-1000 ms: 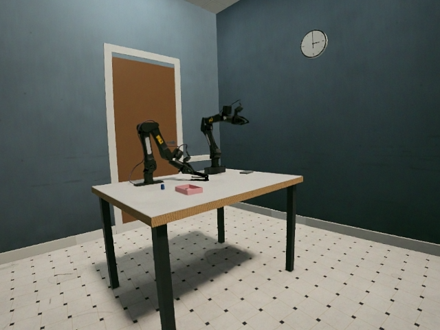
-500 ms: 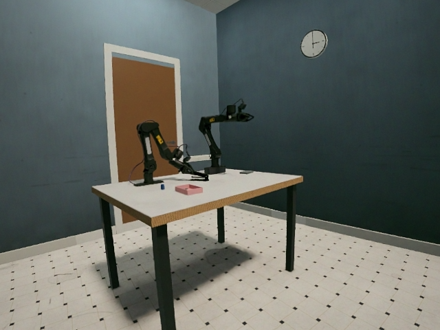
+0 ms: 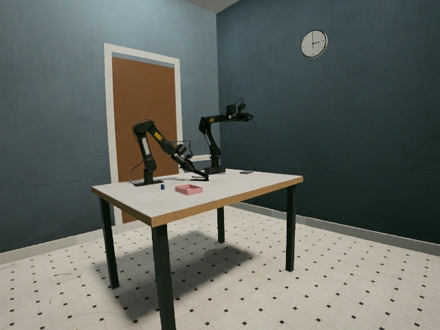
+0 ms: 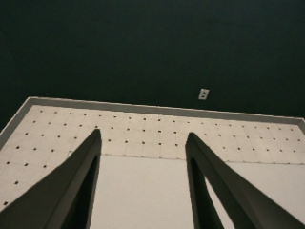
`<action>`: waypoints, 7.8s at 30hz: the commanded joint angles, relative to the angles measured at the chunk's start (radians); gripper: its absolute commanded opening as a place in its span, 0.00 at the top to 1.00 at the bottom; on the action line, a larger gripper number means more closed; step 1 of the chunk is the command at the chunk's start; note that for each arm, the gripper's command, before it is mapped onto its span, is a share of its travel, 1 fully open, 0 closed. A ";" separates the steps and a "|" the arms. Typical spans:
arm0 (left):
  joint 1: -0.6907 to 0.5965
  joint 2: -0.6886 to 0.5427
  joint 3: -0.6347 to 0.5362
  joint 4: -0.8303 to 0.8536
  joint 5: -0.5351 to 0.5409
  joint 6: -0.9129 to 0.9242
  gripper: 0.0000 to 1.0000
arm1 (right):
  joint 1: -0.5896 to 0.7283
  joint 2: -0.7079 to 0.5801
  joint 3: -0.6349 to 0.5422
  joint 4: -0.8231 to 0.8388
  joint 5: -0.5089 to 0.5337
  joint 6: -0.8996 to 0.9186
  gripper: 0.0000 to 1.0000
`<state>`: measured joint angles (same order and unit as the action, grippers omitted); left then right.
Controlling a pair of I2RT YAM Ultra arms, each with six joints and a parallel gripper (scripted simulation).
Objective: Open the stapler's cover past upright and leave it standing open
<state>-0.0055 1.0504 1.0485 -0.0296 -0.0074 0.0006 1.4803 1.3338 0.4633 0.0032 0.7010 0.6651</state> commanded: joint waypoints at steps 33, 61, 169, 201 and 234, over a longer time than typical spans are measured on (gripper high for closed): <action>0.011 -0.006 0.002 0.032 0.007 -0.002 0.43 | -0.248 0.118 0.538 -0.707 -0.397 -0.051 0.78; 0.003 -0.016 -0.005 0.005 0.018 0.011 0.43 | -0.400 0.401 1.001 -1.128 -0.613 -0.146 0.78; -1.038 -0.823 -0.122 -1.113 0.114 0.165 0.43 | -0.371 0.352 1.109 -1.232 -0.593 -0.122 0.54; -1.038 -0.823 -0.122 -1.113 0.114 0.165 0.43 | -0.156 0.316 0.960 -0.730 -0.334 -0.291 0.50; -1.038 -0.823 -0.122 -1.113 0.114 0.165 0.43 | 0.187 0.085 -0.026 0.683 0.193 -0.386 0.50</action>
<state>-1.0340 0.2306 0.9329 -1.1496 0.1112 0.1715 1.6474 1.4490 0.4820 0.4866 0.8185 0.3077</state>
